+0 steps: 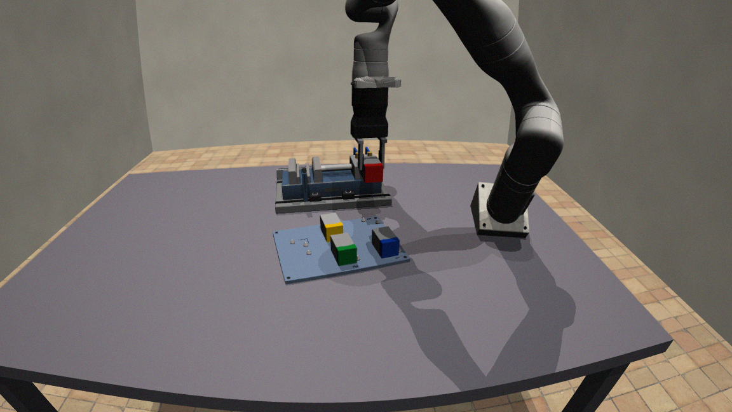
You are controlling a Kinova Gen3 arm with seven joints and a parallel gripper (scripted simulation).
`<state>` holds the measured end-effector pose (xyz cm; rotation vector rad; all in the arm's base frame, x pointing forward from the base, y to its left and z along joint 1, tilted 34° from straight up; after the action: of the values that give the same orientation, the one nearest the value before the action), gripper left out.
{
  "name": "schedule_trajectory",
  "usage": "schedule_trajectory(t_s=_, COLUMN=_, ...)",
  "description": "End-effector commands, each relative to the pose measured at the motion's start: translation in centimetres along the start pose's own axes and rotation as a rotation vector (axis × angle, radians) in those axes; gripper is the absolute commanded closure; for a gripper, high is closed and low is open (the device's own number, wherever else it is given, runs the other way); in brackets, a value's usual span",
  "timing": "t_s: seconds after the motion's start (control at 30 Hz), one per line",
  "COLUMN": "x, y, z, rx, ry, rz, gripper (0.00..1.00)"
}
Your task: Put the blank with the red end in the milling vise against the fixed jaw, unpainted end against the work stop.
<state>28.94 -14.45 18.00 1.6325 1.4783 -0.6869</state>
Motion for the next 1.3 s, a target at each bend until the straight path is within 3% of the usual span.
schedule_trajectory(t_s=0.0, x=0.05, y=-0.02, z=-0.02, rx=0.031, ry=0.000, rz=-0.002, gripper=1.00)
schedule_trajectory(t_s=1.27, x=0.11, y=-0.05, z=-0.08, rx=0.550, ry=-0.001, rz=0.001, gripper=1.00)
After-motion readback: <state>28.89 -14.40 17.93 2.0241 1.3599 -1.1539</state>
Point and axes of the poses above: the point where the finger pads meet when closed, its own x axis out along the fingers, its own y axis across the jaws, z = x × y, the point moved 7 cm from there along -x, back along the fingers, and after that the axes turned 1 degree about -x, right-handed, at the moved point
